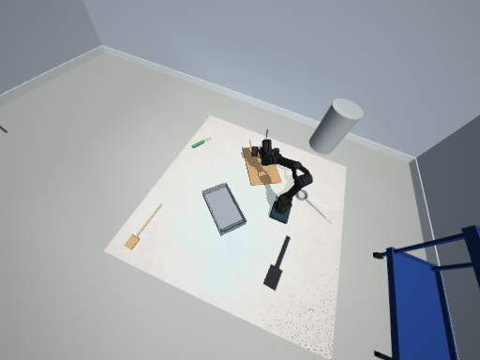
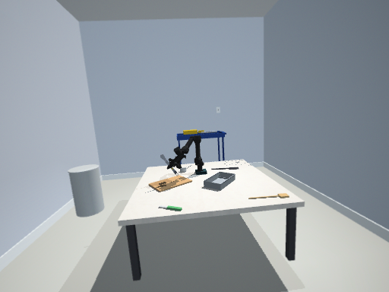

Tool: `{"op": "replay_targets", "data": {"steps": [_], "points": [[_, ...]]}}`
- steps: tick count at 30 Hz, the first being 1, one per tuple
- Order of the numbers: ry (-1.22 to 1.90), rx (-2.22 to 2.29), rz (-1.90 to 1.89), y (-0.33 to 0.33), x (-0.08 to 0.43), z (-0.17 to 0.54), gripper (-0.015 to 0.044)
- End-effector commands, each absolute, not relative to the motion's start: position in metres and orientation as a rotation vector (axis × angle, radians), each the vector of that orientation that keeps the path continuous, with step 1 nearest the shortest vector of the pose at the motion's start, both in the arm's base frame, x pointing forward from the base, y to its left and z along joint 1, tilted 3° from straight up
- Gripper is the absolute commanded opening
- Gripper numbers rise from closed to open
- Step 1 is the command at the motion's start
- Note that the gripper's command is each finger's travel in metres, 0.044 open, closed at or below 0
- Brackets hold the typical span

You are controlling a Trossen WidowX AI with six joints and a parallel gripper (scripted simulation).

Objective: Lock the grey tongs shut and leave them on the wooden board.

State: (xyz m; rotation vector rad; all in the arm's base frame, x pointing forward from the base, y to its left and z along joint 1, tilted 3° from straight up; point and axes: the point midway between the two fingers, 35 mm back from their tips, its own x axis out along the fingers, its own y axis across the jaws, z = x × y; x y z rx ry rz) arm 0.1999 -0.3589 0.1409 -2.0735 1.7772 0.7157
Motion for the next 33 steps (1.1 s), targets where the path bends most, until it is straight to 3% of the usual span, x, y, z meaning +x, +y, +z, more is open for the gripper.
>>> {"op": "replay_targets", "data": {"steps": [1, 33], "points": [[1.745, -2.051, 0.747, -0.366, 0.205, 0.145, -0.0150], [1.463, -1.723, 1.111, -0.384, 0.207, 0.142, -0.0150]]}}
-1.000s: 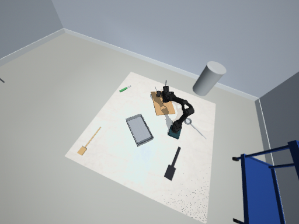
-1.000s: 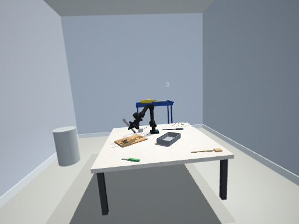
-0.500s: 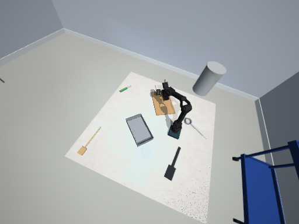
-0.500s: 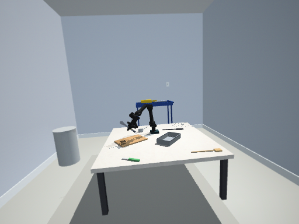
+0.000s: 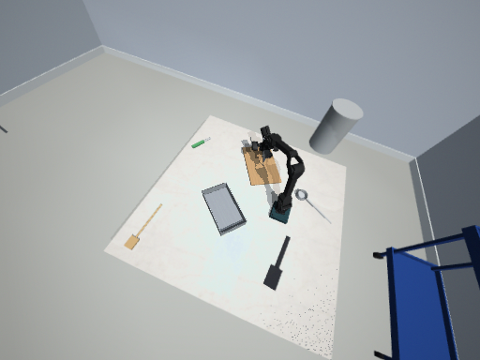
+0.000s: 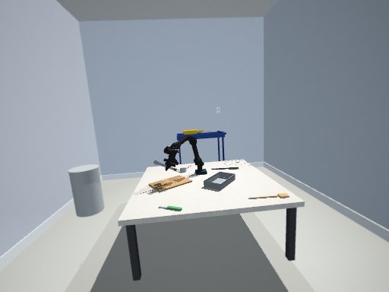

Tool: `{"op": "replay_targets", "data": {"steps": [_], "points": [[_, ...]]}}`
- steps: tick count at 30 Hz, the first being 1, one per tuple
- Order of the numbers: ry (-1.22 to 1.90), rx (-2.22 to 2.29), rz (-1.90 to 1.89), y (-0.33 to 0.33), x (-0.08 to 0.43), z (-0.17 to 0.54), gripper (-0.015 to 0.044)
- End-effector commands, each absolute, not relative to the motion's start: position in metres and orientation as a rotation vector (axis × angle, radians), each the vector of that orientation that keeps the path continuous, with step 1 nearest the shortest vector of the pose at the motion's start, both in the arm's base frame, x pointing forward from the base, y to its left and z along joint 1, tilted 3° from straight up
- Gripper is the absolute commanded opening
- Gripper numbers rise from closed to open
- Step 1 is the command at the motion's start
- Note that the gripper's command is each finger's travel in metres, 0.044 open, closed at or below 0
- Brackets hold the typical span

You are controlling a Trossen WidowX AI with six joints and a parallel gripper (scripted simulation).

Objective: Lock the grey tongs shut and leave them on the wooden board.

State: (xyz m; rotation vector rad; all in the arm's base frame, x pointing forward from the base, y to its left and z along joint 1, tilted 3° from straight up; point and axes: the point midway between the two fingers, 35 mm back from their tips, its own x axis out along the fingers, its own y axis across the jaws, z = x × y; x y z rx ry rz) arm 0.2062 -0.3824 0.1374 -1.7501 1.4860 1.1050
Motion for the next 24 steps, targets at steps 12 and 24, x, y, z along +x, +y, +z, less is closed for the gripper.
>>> {"op": "replay_targets", "data": {"steps": [12, 24], "points": [[1.354, -1.577, 1.209, -0.380, 0.201, 0.146, -0.0150], [1.245, -1.420, 1.285, -0.371, 0.193, 0.152, -0.0150]]}}
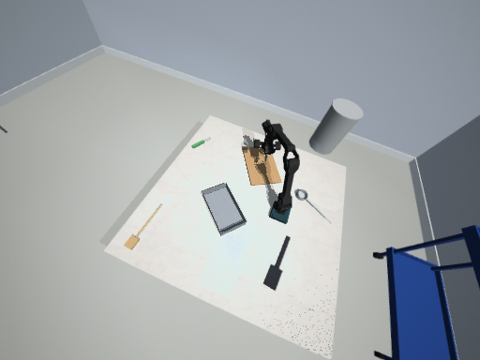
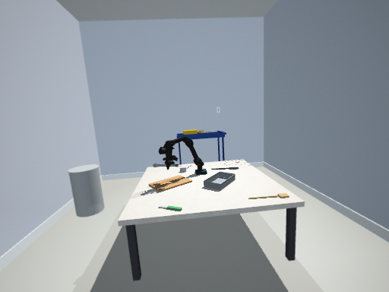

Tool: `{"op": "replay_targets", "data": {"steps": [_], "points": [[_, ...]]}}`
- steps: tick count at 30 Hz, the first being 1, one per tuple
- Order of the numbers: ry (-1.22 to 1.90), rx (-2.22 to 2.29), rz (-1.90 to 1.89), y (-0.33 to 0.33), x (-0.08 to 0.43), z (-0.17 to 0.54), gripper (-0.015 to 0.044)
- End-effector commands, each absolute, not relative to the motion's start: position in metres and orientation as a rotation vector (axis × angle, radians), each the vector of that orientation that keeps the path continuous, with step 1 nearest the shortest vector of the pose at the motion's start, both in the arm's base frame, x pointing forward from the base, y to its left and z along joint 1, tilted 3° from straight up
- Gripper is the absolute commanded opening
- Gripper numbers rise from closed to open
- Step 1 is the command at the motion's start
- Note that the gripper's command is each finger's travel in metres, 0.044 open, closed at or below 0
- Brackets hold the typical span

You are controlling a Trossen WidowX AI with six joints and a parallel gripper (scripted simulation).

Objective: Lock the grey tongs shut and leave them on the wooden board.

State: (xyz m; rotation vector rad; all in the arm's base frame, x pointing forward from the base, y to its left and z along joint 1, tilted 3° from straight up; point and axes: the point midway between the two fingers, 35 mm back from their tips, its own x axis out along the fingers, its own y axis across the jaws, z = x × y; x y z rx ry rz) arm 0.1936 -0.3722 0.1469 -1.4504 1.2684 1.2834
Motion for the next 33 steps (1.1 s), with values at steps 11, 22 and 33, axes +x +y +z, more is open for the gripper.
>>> {"op": "replay_targets", "data": {"steps": [11, 22, 33], "points": [[1.168, -1.303, 1.326, -0.361, 0.186, 0.159, -0.0150], [1.169, -1.303, 1.326, -0.362, 0.186, 0.155, -0.0150], [1.169, -1.303, 1.325, -0.365, 0.187, 0.138, -0.0150]]}}
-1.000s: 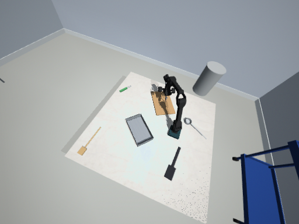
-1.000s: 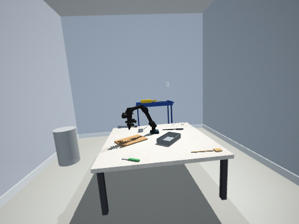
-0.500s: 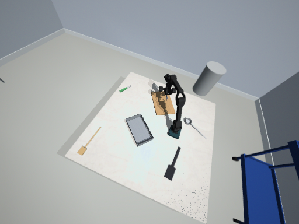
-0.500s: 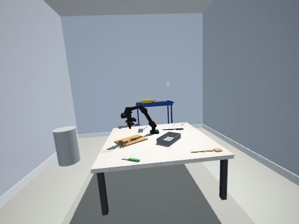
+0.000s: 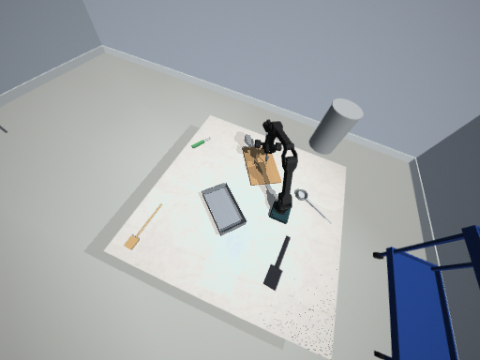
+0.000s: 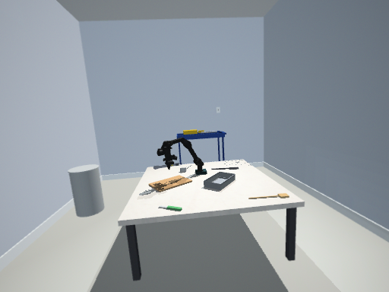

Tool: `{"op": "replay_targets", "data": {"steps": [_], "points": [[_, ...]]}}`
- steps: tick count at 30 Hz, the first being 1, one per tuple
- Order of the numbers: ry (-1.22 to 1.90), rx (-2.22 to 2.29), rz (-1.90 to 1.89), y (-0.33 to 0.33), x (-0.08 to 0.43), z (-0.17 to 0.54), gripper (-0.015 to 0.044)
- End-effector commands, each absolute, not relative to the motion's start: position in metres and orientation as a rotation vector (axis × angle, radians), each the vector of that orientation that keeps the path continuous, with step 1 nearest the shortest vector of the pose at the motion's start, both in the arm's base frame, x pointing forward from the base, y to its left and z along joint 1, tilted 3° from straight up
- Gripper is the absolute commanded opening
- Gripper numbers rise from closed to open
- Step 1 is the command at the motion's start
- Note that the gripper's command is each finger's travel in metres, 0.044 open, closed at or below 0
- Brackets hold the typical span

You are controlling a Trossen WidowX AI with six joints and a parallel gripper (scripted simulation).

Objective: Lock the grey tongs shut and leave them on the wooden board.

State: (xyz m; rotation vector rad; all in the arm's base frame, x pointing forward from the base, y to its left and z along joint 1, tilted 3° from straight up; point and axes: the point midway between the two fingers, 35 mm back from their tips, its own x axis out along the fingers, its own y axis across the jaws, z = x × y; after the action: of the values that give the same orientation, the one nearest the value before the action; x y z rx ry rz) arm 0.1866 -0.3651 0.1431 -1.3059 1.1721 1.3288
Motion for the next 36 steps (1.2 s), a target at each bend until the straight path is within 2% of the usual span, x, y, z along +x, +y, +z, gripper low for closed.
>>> {"op": "replay_targets", "data": {"steps": [1, 36], "points": [[1.169, -1.303, 1.325, -0.365, 0.187, 0.136, -0.0150], [1.169, -1.303, 1.325, -0.367, 0.186, 0.079, -0.0150]]}}
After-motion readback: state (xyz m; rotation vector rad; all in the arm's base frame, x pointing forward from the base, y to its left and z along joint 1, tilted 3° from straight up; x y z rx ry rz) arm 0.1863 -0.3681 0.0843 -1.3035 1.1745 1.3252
